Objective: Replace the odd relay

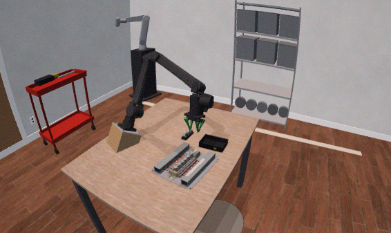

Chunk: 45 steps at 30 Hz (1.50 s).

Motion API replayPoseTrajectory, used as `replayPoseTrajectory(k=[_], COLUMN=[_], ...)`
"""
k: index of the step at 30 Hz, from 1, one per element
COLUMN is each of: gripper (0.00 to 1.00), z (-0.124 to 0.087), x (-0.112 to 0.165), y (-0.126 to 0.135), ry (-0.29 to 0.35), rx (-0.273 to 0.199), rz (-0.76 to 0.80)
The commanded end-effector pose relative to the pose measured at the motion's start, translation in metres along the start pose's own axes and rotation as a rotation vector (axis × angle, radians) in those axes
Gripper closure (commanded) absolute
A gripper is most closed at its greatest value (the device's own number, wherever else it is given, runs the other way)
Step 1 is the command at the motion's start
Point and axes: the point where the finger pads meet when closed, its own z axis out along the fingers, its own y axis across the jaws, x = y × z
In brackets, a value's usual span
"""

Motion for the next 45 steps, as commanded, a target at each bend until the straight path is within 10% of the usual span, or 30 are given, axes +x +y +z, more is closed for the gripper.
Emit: replayPoseTrajectory(k=[1, 20, 45], gripper=[0.41, 0.41, 0.41], z=[0.003, 0.056, 0.055], x=[0.032, 0.153, 0.161], y=[-0.026, -0.042, -0.049], ry=[-0.01, -0.121, -0.127], rx=[0.02, -0.037, -0.023], rz=[-0.066, -0.116, -0.132])
